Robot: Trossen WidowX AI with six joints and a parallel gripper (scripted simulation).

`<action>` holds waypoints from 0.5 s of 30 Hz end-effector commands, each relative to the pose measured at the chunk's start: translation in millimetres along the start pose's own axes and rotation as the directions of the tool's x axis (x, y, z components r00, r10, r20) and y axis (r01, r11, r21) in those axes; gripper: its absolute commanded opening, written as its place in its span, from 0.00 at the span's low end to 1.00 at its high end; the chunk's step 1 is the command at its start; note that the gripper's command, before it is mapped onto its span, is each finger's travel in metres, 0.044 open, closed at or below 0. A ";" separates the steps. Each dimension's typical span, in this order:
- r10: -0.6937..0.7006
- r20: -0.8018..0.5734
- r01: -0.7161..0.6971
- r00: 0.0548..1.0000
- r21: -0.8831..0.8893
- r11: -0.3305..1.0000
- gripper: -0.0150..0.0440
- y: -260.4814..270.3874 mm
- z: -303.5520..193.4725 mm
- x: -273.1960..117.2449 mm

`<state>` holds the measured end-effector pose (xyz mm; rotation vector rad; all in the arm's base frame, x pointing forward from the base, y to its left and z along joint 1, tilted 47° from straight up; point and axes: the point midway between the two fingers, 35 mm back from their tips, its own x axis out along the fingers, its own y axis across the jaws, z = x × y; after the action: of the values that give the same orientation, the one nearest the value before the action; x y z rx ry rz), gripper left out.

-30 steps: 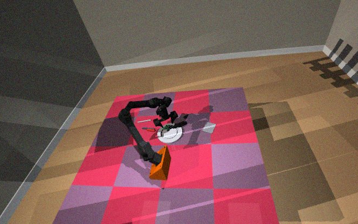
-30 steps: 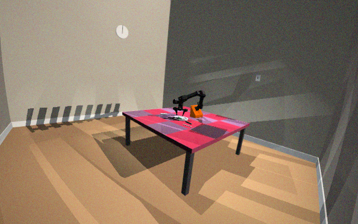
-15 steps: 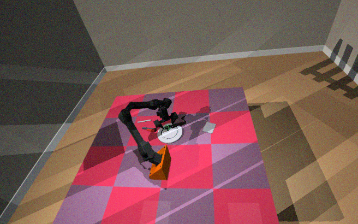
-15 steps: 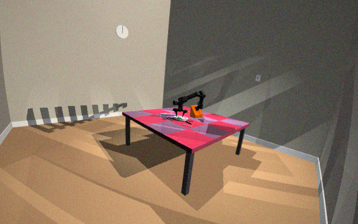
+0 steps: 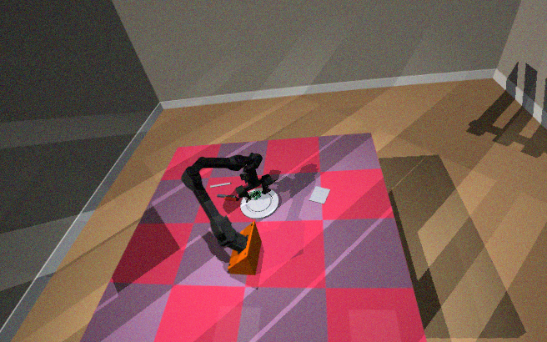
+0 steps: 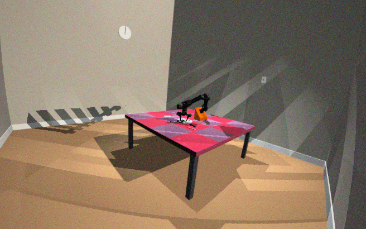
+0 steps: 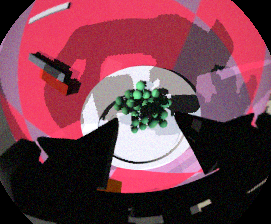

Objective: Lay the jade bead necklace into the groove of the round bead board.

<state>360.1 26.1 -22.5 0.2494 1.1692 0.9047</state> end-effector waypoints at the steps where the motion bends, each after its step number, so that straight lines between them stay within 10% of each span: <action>1: -0.001 0.001 0.001 1.000 -0.001 1.000 0.72 -0.2 0.3 -0.6; 9: -0.001 0.001 0.001 1.000 -0.001 1.000 0.36 -0.2 0.3 -0.6; 15: -0.001 0.001 0.001 1.000 -0.001 1.000 0.30 -0.2 0.3 -0.6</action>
<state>359.4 25.3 -22.1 0.2545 1.1723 0.9030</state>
